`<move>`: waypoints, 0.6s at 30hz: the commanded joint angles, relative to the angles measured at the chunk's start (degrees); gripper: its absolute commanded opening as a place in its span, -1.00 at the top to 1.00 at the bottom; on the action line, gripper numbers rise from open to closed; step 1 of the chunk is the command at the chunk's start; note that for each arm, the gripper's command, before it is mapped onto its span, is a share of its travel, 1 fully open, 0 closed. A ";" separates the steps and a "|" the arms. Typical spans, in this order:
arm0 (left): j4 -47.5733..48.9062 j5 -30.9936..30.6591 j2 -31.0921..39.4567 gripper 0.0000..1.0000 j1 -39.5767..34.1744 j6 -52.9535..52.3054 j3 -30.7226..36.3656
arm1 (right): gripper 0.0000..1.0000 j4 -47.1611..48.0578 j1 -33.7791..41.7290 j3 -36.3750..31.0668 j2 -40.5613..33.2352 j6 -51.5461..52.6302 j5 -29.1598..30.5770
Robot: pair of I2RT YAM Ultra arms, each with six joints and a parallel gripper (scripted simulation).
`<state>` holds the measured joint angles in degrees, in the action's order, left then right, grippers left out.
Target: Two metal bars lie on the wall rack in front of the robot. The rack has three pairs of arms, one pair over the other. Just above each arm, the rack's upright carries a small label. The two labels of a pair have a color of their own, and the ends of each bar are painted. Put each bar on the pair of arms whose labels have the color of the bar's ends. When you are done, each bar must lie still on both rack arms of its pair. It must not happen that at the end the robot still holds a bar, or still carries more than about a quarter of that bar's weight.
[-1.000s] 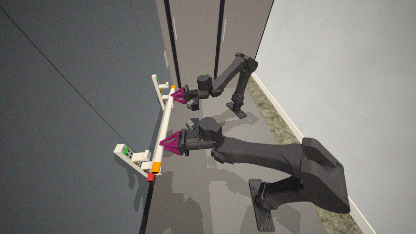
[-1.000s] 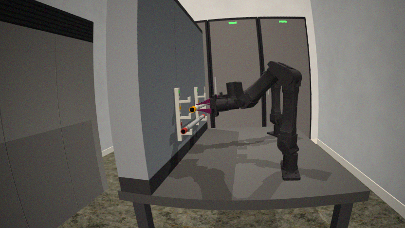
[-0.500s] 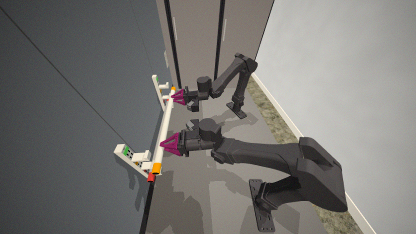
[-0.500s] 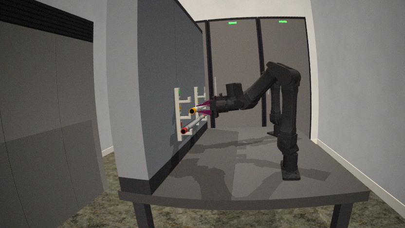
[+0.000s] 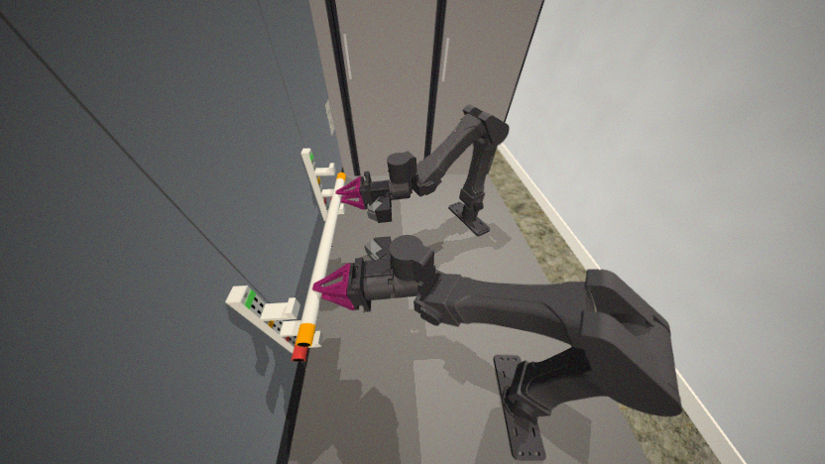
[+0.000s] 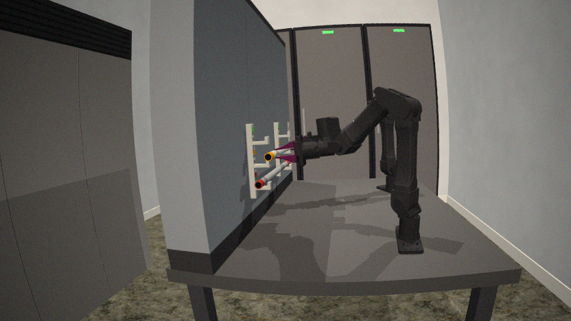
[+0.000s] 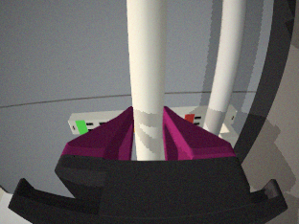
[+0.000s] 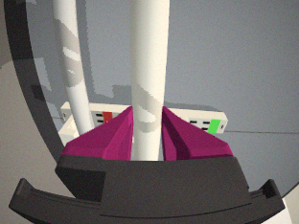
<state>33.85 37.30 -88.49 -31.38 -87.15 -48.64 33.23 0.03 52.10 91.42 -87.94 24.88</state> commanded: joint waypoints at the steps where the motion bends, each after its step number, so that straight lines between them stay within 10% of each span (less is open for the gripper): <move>1: 2.15 -0.31 0.36 1.00 0.97 -2.47 -3.07 | 1.00 2.16 -0.98 3.35 -0.15 -1.92 -0.15; 18: 0.94 -1.76 -1.67 1.00 2.41 -2.50 -6.23 | 1.00 0.79 -1.93 6.98 2.13 -1.92 -1.13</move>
<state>32.58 35.86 -90.63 -29.74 -87.46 -52.27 31.81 -1.06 56.18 93.91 -88.09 23.92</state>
